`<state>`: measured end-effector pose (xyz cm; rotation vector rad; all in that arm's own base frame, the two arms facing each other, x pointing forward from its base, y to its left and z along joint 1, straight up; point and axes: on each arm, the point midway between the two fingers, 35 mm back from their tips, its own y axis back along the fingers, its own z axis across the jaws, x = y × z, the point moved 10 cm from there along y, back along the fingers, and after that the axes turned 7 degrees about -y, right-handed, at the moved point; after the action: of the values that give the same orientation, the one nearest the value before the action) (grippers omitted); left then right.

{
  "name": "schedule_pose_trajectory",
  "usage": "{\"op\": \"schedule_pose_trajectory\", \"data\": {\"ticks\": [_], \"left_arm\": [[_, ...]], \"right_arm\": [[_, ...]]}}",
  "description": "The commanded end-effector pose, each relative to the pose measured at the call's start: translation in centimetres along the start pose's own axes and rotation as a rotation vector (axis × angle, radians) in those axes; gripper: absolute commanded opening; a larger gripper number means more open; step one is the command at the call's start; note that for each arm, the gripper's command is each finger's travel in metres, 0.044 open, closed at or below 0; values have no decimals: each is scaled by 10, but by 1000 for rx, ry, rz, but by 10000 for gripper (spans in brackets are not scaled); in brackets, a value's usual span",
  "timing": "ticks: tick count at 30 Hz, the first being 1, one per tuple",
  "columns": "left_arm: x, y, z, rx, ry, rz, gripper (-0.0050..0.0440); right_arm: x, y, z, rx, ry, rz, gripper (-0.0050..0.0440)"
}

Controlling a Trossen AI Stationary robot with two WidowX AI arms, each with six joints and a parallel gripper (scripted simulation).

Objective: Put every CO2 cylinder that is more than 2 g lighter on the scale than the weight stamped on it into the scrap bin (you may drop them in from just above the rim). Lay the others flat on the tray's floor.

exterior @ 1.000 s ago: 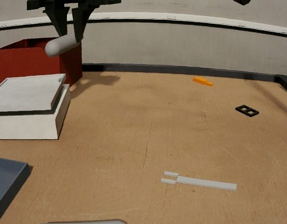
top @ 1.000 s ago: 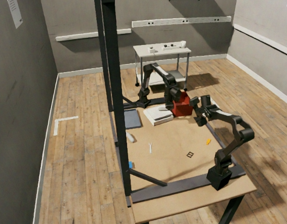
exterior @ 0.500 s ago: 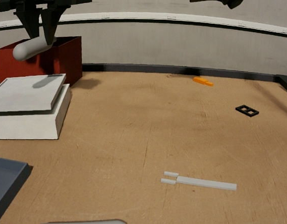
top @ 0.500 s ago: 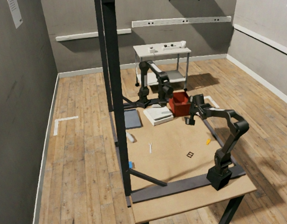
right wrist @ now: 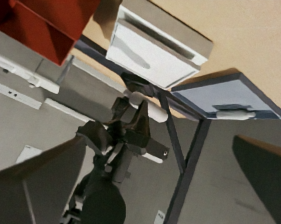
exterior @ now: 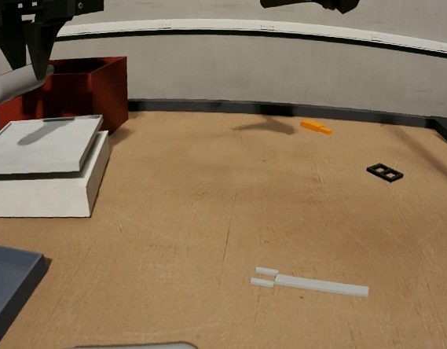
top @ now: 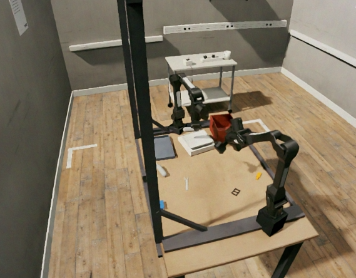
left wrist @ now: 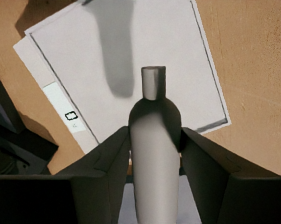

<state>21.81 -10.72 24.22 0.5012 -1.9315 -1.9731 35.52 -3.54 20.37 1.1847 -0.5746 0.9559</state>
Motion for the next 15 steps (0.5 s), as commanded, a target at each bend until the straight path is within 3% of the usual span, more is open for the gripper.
{"op": "schedule_pose_trajectory", "data": {"ticks": [1,5,15], "left_arm": [[5,6,4,24,1,-19,-50],[6,6,8,55,43,-25,-50],[19,-2,28,298,363,-119,-50]], "right_arm": [[12,-9,-2,-12,-160,36,440],[13,-21,-8,2,-321,41,440],[12,-35,-15,12,-469,35,440]]}}
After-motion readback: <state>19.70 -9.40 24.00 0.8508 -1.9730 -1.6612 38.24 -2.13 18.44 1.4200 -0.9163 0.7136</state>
